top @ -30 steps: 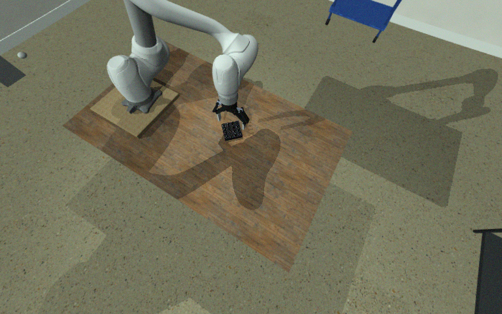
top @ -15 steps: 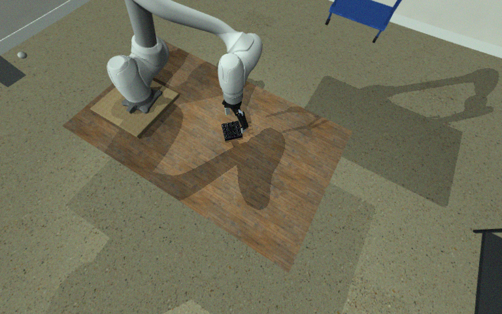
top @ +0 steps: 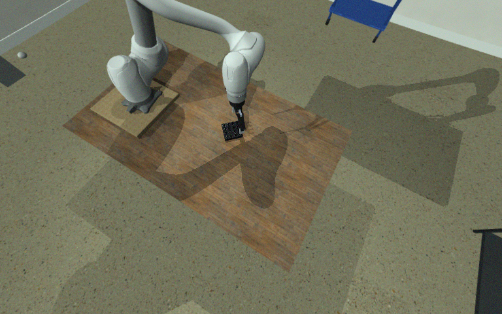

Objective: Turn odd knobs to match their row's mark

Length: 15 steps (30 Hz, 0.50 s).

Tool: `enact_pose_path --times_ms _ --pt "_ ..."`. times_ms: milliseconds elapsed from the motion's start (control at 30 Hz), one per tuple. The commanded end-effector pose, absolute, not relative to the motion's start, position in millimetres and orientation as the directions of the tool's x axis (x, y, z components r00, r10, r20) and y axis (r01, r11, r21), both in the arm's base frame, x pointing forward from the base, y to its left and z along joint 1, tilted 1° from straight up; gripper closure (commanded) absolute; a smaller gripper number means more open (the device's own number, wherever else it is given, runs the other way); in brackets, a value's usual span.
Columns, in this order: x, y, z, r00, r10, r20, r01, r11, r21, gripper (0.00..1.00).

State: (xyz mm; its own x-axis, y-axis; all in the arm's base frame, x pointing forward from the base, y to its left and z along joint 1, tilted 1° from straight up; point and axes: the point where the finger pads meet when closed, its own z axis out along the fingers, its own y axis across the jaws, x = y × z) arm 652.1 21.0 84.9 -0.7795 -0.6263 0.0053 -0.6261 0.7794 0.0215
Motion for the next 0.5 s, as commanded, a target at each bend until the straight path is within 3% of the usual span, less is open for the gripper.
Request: enact_pose_path --times_ms 0,33,467 --pt "652.2 21.1 85.1 -0.781 -0.625 0.005 -0.624 0.781 0.021 0.00" --pt "652.2 21.1 85.1 -0.781 -0.625 0.005 -0.624 0.781 0.021 0.88" --pt "652.2 21.1 85.1 -0.781 -0.625 0.005 -0.624 0.781 0.021 0.88"
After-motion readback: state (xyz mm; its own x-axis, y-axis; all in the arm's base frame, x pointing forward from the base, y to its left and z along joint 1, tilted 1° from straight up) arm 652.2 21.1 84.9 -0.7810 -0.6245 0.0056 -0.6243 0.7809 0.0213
